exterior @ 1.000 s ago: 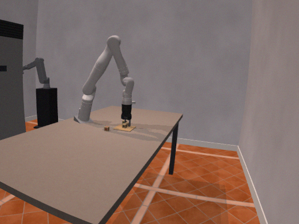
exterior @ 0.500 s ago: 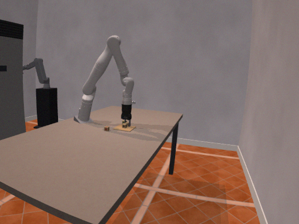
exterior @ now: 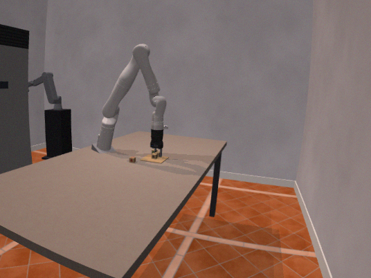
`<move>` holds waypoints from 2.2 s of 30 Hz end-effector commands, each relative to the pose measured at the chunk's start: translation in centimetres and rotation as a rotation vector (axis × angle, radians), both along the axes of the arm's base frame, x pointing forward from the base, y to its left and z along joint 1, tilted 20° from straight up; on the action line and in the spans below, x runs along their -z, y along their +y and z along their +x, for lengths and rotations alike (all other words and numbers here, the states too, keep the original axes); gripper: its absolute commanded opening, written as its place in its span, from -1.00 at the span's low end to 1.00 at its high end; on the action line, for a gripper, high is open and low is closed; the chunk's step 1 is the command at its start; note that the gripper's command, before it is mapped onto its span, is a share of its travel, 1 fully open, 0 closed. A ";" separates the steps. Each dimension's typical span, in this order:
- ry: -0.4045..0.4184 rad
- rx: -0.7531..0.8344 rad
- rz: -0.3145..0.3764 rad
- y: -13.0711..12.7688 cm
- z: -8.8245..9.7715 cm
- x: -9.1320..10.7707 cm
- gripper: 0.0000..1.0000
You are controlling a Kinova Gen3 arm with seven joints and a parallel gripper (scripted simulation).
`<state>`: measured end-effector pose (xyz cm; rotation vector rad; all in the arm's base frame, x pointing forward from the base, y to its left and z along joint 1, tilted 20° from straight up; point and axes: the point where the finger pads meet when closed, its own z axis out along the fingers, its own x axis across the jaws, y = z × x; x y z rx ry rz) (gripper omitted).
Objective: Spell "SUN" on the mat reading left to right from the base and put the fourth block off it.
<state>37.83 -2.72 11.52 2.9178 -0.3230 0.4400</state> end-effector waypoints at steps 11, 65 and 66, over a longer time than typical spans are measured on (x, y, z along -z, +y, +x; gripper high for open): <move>-0.001 0.000 0.000 0.0 0.0 0.0 0.62; -0.001 0.000 0.000 1.8 -2.4 -8.5 1.00; -0.001 0.000 0.000 1.8 -2.4 -8.5 1.00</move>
